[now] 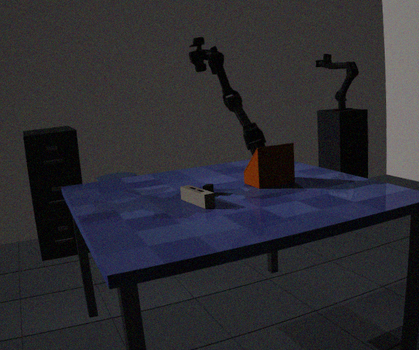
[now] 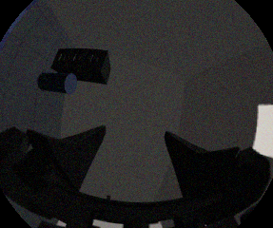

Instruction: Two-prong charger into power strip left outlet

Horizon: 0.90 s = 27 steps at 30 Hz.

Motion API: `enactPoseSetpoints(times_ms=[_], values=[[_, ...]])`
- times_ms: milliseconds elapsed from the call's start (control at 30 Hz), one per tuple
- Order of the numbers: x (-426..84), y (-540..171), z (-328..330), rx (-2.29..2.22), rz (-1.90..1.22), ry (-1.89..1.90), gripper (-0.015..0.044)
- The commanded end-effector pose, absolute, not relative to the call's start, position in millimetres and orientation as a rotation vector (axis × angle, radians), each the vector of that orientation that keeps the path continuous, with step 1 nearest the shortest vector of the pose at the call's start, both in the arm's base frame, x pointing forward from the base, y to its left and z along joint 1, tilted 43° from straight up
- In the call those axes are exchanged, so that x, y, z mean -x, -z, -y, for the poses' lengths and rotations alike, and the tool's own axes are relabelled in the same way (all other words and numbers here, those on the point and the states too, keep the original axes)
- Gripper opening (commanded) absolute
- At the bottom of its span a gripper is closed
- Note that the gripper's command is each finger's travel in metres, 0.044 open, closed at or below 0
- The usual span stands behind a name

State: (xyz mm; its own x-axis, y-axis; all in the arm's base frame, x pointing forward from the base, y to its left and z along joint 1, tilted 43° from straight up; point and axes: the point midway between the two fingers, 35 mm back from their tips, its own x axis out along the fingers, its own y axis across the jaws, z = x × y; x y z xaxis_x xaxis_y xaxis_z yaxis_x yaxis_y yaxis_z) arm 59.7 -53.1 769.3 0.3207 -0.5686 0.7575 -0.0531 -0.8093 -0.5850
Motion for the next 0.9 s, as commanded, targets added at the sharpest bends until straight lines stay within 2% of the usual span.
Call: enactPoseSetpoints(times_ms=[0, 33, 333, 867], values=[[-60, -769, 52, 2.138, -0.549, 1.503, 0.0426], [-61, -770, 50, 2.15, -0.552, 1.506, 0.044], [-93, -775, -26, 2.532, -0.638, 1.584, 0.044], [-191, -734, -157, 3.289, -0.885, 1.7, 0.044]])
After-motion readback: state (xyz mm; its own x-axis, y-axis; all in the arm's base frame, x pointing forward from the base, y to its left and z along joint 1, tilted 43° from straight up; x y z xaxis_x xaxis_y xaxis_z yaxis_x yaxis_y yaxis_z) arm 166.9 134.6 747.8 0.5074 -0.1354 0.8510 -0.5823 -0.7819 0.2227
